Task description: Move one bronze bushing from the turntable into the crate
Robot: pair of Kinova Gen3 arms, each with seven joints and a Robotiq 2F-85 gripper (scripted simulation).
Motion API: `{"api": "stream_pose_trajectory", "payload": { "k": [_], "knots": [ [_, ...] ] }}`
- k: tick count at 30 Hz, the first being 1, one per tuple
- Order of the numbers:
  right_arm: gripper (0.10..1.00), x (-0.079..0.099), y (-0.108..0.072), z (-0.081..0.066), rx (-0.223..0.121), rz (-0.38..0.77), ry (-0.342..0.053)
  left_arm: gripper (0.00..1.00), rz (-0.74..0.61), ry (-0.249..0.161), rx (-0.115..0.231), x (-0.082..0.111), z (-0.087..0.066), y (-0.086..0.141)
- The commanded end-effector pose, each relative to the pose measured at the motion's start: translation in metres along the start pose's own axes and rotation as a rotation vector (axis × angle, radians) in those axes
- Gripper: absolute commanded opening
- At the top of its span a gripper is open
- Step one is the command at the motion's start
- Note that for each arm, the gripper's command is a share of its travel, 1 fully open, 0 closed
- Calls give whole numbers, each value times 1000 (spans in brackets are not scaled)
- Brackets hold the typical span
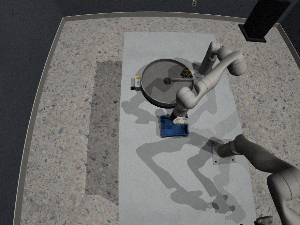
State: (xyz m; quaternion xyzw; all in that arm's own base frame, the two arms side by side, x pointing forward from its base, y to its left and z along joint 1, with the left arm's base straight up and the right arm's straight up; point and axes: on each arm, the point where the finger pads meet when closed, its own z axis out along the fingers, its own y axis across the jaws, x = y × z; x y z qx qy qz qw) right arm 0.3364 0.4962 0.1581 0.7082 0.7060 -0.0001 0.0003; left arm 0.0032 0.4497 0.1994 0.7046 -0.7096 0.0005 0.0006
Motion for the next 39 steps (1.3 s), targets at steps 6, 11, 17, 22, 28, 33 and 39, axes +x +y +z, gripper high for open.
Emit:
{"api": "stream_pose_trajectory", "payload": {
  "k": [6,11,17,22,28,33,39],
  "knots": [
    [99,0,0,-1,-1,0,2,1000,0,-2,0,0,-1,0],
    [99,0,0,-1,-1,0,2,1000,0,-2,0,0,-1,0],
    [99,0,0,-1,-1,0,2,1000,0,-2,0,0,-1,0],
    [99,0,0,-1,-1,0,2,1000,0,-2,0,0,-1,0],
    [99,0,0,-1,-1,0,2,1000,0,-2,0,0,-1,0],
    [99,0,0,-1,-1,0,2,1000,0,-2,0,0,-1,0],
    [99,0,0,5,-1,0,2,1000,0,-2,0,0,-1,0]
  ]
}}
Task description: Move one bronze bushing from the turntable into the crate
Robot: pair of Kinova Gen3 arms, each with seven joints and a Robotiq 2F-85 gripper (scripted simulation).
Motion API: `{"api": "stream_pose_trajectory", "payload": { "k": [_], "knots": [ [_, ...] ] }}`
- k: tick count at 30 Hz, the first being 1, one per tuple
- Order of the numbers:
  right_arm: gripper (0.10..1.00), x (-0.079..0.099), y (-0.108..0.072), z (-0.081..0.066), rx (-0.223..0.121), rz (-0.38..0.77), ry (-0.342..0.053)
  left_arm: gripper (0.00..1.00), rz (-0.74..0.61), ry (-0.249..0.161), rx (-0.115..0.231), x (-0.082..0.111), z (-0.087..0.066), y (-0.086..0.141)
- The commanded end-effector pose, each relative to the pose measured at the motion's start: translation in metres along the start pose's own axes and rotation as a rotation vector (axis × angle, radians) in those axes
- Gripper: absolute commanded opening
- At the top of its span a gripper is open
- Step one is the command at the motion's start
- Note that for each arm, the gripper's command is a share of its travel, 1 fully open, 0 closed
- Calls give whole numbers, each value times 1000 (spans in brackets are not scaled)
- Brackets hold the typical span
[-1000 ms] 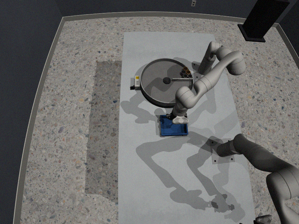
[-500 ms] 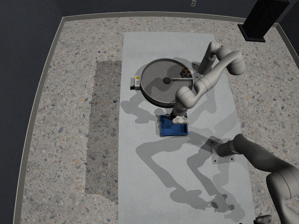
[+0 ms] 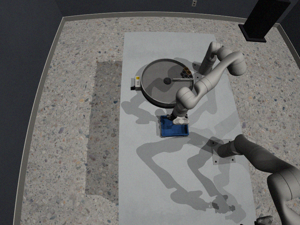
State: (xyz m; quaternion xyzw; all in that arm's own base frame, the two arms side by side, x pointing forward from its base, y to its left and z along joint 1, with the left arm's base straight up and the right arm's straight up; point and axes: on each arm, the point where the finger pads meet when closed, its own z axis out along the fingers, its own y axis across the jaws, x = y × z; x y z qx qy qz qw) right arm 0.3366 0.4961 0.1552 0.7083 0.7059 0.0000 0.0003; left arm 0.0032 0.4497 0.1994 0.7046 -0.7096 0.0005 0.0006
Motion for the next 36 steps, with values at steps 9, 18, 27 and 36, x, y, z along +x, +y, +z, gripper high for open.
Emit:
{"api": "stream_pose_trajectory", "payload": {
  "k": [9,18,27,36],
  "knots": [
    [99,0,0,37,-1,0,2,1000,0,-2,0,0,-1,0],
    [99,1,0,63,-1,0,2,1000,0,-2,0,0,-1,0],
    [99,1,0,63,-1,0,2,1000,0,-2,0,0,-1,0],
    [99,1,0,63,-1,0,2,1000,0,-2,0,0,-1,0]
  ]
}}
